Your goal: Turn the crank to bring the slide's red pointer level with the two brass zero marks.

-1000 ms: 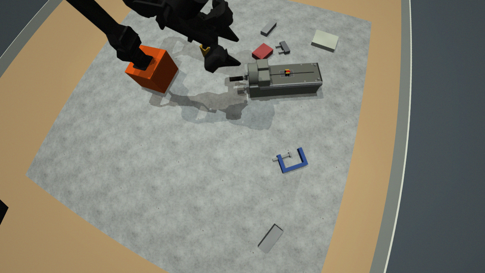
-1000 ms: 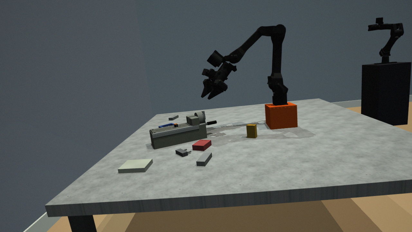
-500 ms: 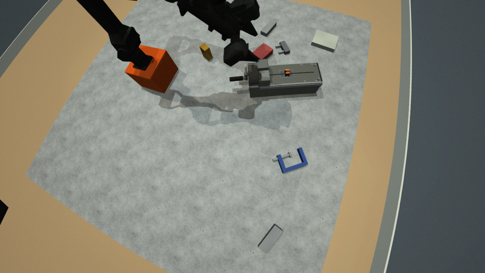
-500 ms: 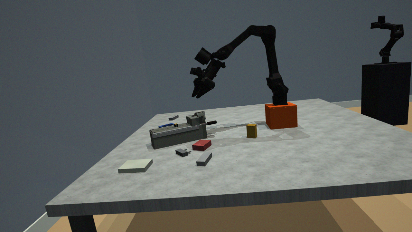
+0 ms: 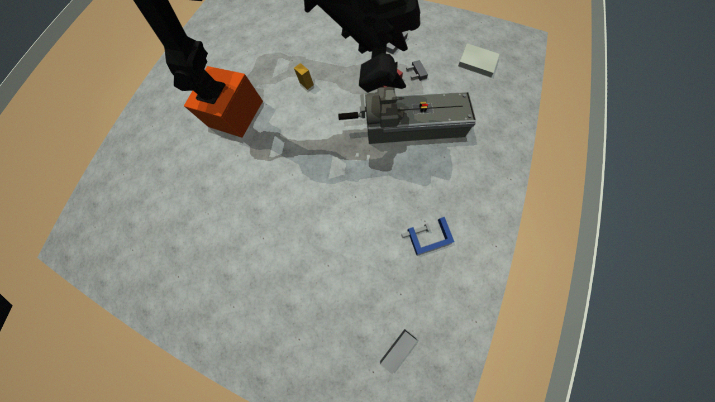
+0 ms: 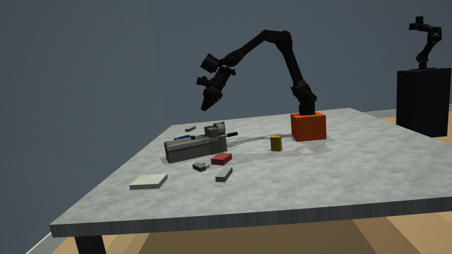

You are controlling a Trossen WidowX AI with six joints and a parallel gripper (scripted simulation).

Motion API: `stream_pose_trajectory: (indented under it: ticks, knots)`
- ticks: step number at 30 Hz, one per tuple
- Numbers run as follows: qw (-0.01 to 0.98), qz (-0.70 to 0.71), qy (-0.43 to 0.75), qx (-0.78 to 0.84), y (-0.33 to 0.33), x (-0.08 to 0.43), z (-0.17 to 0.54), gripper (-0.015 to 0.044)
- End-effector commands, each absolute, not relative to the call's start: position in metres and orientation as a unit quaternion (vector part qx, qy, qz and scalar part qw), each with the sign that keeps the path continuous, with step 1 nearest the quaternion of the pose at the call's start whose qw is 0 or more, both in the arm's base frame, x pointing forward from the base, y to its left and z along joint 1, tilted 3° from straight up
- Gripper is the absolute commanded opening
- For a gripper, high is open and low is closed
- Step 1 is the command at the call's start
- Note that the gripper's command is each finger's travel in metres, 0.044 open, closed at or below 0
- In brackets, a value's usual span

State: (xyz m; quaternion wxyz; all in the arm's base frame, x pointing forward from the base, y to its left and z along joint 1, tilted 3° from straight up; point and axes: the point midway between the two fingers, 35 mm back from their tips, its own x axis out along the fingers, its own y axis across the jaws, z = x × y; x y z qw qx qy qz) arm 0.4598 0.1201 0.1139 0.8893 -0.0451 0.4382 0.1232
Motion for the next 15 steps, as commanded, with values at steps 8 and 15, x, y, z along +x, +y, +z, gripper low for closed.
stream_pose_trajectory:
  ticks: [8, 15]
  knots:
    - [0.889, 0.116, 0.442, -0.04, 0.119, 0.464, 0.062, 0.044]
    - [0.889, 0.116, 0.442, -0.04, 0.119, 0.464, 0.062, 0.044]
